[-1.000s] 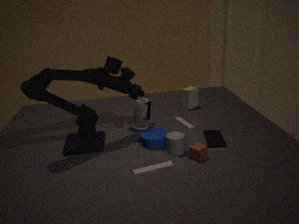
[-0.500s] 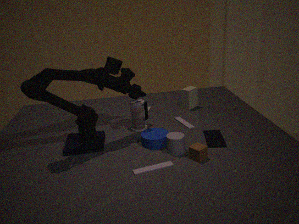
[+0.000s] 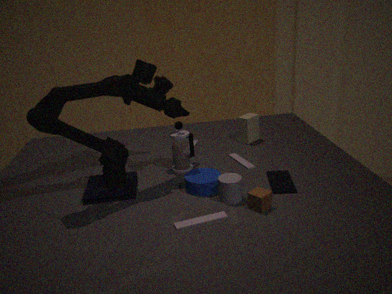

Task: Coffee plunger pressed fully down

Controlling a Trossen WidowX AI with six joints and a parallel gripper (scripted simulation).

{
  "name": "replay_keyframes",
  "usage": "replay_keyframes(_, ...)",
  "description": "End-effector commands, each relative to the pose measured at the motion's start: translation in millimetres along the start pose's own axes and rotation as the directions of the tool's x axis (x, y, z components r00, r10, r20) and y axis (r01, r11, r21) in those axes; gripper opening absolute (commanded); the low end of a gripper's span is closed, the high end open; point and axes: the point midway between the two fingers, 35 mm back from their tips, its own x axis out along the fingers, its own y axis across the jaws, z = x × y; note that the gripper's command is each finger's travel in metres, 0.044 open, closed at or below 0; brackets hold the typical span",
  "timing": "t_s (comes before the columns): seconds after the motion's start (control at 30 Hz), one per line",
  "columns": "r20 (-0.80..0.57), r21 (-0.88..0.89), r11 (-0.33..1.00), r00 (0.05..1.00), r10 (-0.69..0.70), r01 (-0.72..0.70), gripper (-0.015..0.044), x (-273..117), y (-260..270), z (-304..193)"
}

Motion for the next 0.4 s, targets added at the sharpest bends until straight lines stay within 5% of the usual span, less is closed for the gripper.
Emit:
replay_keyframes(0.0,0.006,0.002,1.0,1.0,-0.005,0.005,0.044,-29.5,-1.3,21.5)
replay_keyframes(0.37,0.005,0.002,1.0,1.0,-0.005,0.005,0.044,-29.8,-1.3,20.5)
